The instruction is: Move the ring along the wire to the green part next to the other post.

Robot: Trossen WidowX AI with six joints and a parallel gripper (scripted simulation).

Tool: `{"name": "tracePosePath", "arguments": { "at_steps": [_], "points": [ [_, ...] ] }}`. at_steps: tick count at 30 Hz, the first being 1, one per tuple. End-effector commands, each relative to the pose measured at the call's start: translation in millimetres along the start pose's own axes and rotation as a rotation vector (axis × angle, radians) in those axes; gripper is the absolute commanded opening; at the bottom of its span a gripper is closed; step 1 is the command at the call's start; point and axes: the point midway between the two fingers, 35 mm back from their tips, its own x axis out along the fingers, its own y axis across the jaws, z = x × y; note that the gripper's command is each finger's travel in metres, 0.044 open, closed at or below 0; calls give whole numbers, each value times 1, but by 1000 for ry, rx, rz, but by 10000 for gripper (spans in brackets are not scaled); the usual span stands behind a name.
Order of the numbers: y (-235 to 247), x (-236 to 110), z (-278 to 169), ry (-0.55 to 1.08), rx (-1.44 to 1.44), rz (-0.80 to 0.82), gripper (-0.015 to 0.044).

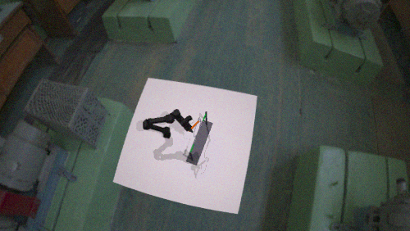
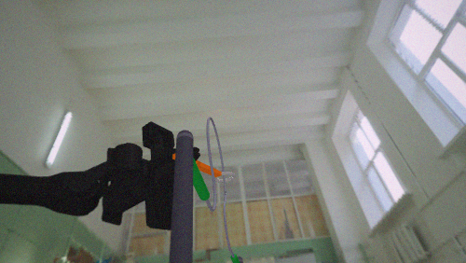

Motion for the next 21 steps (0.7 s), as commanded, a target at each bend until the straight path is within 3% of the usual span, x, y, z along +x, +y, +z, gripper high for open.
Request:
{"name": "tracePosePath", "arguments": {
  "at_steps": [1, 21],
  "points": [
    [-2, 0, 0, -9, -50, -28, -150],
    [-10, 0, 1, -37, -279, -143, -150]
  ]
}}
